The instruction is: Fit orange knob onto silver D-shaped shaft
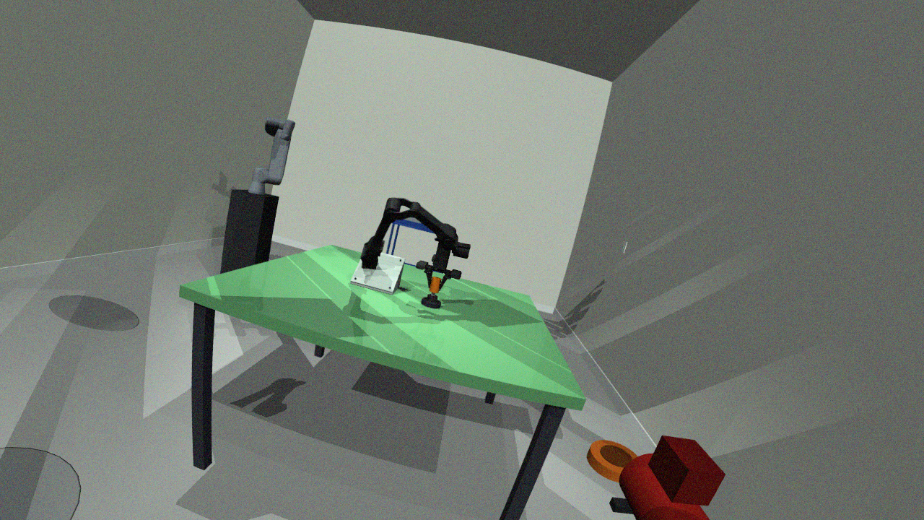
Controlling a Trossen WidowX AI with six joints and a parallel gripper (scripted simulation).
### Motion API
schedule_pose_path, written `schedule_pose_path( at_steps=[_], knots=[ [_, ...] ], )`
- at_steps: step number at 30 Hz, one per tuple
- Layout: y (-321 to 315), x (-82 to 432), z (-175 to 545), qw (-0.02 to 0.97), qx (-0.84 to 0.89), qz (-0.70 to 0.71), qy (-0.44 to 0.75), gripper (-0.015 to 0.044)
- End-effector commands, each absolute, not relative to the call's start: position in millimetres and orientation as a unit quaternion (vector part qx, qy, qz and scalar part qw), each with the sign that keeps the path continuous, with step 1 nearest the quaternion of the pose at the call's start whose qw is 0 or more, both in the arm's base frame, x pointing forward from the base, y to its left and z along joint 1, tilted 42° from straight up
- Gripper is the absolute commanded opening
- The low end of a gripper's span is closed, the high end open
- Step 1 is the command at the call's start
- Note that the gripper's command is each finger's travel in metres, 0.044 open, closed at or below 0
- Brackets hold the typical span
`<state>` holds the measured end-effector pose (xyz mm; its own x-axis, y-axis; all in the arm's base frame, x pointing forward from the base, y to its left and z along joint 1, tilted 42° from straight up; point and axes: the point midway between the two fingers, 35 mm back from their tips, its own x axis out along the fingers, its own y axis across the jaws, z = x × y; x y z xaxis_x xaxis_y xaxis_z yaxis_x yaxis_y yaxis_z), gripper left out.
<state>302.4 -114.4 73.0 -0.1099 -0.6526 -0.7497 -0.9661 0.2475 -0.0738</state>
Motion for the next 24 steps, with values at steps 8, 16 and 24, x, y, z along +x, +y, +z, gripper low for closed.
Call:
schedule_pose_path(
  at_steps=[8,16,24],
  knots=[
    [-113.4,304.6,74.2,0.345,-0.572,0.227,0.709,0.0000],
    [-112.7,305.4,77.1,0.323,-0.584,0.254,0.700,0.0000],
    [-114.3,304.4,75.4,0.283,-0.604,0.300,0.682,0.0000]
  ],
)
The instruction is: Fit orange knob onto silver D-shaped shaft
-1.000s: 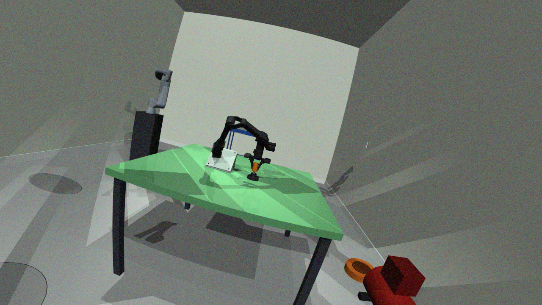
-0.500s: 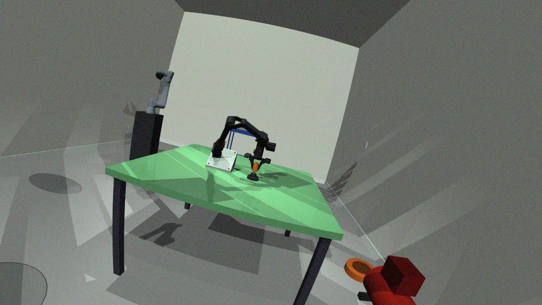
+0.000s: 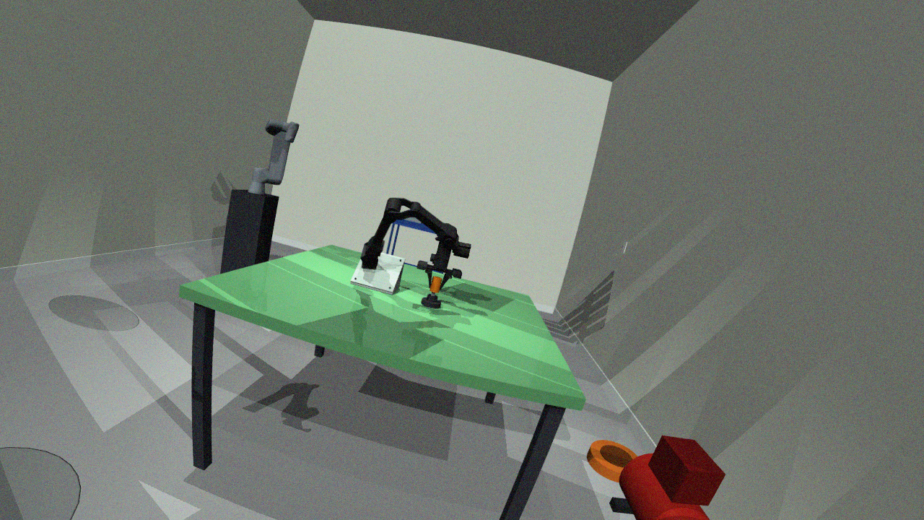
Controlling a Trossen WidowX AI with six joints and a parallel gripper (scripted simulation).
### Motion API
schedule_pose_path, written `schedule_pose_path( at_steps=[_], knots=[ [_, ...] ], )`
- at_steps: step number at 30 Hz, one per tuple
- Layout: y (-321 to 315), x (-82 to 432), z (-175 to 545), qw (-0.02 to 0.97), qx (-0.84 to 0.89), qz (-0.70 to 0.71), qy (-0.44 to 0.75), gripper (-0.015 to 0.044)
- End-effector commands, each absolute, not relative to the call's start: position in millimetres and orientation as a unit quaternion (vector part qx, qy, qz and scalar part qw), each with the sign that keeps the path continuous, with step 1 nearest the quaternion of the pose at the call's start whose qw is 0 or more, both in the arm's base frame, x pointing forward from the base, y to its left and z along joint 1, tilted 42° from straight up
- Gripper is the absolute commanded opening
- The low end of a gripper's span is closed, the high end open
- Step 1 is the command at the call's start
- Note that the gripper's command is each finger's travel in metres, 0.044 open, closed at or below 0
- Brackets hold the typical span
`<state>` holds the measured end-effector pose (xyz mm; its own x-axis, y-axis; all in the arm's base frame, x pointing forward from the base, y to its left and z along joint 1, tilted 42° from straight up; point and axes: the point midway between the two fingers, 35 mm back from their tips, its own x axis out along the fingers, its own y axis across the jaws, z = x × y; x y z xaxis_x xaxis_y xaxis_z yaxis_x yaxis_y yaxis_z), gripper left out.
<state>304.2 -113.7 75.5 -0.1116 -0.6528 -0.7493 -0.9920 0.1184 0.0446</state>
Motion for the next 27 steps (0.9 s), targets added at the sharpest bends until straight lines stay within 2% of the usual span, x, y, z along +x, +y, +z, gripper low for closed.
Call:
schedule_pose_path(
  at_steps=[1,27],
  knots=[
    [-114.3,304.2,75.1,0.283,-0.604,0.300,0.682,0.0000],
    [-114.6,303.9,72.9,0.283,-0.604,0.300,0.682,0.0000]
  ],
)
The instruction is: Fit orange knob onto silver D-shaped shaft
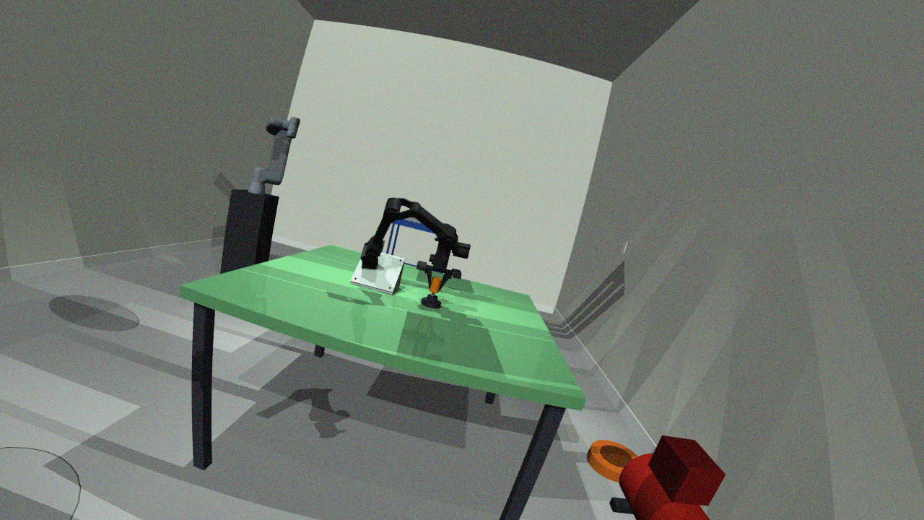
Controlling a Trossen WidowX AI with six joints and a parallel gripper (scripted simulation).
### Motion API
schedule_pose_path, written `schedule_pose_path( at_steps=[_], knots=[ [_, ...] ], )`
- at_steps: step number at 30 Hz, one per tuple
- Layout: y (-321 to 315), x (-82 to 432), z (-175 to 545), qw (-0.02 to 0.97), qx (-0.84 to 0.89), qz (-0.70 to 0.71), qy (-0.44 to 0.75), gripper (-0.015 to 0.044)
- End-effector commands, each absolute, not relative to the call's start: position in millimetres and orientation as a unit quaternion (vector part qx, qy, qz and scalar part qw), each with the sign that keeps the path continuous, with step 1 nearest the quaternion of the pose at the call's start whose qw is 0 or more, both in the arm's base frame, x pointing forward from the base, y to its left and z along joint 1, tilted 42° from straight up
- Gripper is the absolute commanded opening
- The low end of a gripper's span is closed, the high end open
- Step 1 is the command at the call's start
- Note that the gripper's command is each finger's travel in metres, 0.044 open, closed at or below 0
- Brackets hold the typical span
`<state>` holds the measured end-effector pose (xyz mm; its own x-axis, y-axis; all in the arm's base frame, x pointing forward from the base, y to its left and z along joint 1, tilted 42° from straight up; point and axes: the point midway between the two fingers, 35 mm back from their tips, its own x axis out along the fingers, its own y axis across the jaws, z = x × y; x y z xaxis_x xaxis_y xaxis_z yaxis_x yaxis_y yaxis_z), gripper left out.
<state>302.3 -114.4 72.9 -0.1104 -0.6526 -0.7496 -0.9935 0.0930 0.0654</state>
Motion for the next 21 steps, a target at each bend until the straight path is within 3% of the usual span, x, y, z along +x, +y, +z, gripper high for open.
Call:
schedule_pose_path(
  at_steps=[1,13,21],
  knots=[
    [-114.6,304.1,72.8,0.283,-0.604,0.300,0.682,0.0000],
    [-112.5,304.9,76.9,0.280,-0.606,0.303,0.680,0.0000],
    [-114.1,304.8,76.9,0.218,-0.631,0.370,0.646,0.0000]
  ],
)
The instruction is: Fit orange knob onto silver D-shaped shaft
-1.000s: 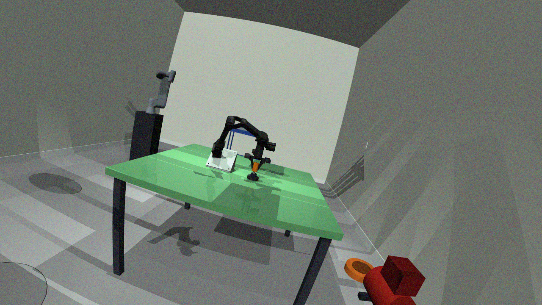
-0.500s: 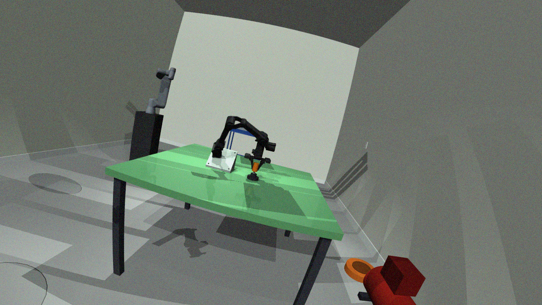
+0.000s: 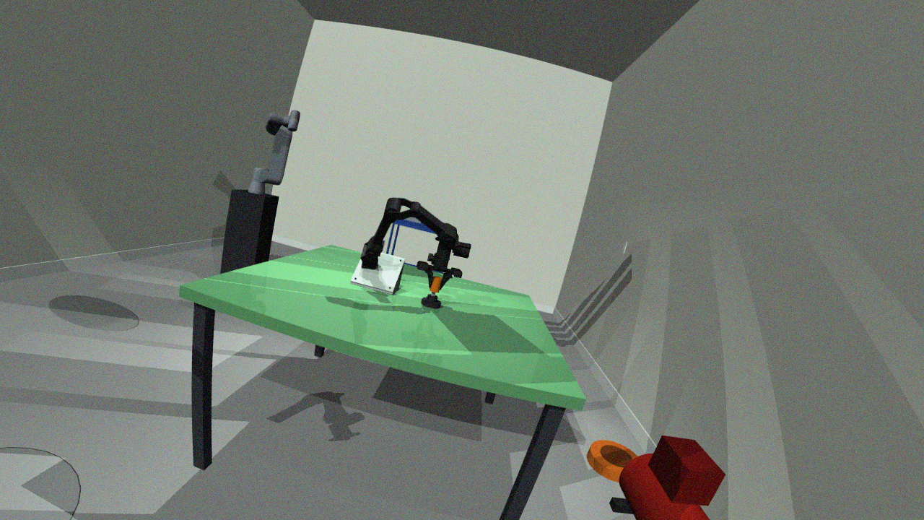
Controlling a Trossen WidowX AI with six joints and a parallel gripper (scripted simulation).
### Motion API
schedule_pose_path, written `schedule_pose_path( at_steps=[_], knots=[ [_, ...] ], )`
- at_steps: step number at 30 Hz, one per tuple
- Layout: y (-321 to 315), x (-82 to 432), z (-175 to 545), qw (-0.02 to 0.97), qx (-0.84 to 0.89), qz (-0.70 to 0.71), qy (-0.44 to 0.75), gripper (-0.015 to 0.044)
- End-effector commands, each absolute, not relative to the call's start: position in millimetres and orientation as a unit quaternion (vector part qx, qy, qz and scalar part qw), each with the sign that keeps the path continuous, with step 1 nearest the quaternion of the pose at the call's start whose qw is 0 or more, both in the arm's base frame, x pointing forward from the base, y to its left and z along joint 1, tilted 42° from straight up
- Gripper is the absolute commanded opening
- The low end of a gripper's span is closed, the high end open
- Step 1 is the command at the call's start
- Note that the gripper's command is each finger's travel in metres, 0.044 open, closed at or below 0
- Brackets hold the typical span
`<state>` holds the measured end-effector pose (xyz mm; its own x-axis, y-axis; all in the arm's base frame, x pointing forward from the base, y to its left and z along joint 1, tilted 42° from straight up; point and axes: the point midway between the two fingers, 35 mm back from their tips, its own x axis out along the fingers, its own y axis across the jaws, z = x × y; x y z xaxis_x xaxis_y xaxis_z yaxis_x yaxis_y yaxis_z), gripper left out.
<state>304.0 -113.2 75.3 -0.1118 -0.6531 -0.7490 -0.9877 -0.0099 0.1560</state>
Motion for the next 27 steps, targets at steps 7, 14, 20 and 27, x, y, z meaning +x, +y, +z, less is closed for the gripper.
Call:
schedule_pose_path(
  at_steps=[7,14,20,27],
  knots=[
    [-114.1,303.6,74.8,0.218,-0.631,0.370,0.646,0.0000],
    [-113.4,301.9,73.2,0.218,-0.631,0.370,0.646,0.0000],
    [-113.8,301.5,72.9,0.218,-0.631,0.370,0.646,0.0000],
    [-114.9,302.8,72.8,0.218,-0.631,0.370,0.646,0.0000]
  ],
)
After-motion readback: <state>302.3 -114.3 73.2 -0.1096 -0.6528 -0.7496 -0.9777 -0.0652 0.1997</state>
